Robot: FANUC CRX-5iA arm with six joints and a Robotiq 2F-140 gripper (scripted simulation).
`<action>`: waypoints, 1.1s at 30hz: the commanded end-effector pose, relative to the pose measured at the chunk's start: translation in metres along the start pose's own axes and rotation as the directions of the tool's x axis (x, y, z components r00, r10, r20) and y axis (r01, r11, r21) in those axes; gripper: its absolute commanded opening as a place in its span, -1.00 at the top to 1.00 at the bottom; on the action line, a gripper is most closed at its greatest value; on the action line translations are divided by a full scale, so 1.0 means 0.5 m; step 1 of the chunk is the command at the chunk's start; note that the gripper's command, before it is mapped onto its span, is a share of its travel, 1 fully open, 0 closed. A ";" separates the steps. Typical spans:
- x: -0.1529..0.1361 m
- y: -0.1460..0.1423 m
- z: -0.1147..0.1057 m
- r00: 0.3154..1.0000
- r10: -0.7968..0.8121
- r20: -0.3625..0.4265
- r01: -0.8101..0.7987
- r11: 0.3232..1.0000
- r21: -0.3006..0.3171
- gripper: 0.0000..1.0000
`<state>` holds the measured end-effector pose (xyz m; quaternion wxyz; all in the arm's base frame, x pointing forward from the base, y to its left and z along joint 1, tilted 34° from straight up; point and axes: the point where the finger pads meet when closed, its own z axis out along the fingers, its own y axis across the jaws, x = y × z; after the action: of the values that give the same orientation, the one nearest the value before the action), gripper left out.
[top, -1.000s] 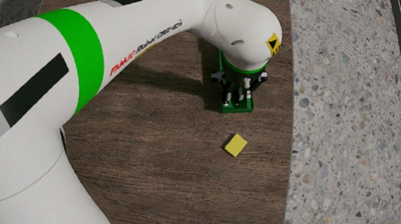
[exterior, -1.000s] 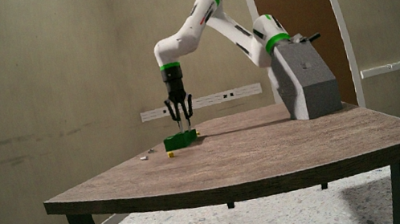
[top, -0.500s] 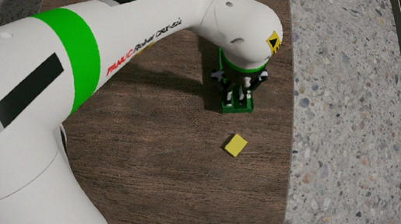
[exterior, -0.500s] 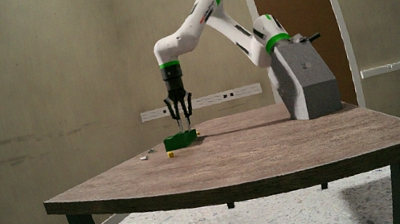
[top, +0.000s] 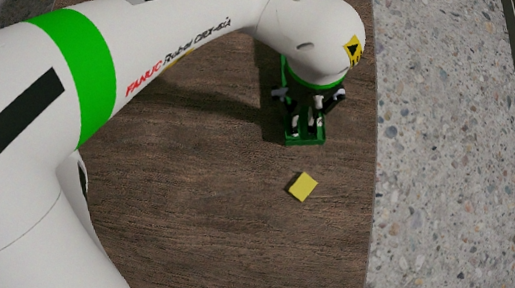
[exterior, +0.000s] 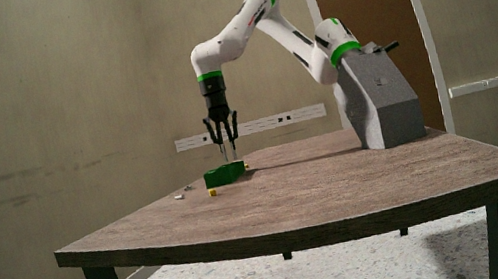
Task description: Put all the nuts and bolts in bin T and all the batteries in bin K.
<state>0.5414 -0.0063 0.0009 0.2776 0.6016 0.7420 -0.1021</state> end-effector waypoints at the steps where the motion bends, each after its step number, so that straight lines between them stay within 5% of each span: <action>1: 0.000 0.000 -0.009 1.000 0.000 0.000 0.000 1.000 0.000 0.49; 12: 0.001 0.000 -0.035 1.000 0.000 0.000 0.000 1.000 0.000 0.49; 29: 0.236 0.085 -0.039 0.844 -0.536 0.007 0.536 0.844 -0.009 0.48; 33: 0.298 0.108 -0.040 0.735 -0.678 0.011 0.678 0.735 -0.011 0.48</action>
<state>0.5620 0.1187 -0.0413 0.2446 0.3419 0.8900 -0.1763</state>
